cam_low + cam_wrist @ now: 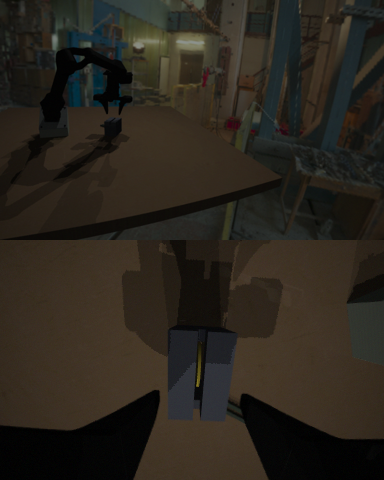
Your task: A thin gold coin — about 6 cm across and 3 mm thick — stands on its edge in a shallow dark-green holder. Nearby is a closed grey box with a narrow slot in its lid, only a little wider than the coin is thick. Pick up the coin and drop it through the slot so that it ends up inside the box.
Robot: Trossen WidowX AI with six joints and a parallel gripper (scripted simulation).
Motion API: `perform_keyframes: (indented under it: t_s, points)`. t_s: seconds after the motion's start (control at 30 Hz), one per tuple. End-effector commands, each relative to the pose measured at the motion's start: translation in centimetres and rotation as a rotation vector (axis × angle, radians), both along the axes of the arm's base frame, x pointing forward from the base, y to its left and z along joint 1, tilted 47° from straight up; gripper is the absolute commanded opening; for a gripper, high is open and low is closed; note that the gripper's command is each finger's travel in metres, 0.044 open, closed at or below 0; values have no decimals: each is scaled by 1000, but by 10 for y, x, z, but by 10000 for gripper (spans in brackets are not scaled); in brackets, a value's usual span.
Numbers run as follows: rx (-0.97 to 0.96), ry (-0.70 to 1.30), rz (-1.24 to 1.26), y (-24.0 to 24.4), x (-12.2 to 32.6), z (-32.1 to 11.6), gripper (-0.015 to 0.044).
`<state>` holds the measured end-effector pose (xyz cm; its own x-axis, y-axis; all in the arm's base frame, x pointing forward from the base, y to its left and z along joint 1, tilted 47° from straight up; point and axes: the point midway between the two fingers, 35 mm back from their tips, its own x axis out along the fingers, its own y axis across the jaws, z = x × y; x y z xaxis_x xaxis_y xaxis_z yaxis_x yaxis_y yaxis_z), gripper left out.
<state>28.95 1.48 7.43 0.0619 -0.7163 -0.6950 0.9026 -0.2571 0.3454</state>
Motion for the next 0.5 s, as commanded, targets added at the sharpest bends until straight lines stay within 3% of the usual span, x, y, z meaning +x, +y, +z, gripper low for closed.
perform_keyframes:
  t_s: [0.0,0.07,0.47]
  points:
    - [3,2,-5,9,-1,8,397]
    - [-1,2,-3,25,-4,25,440]
    - [-3,2,-3,31,-6,32,440]
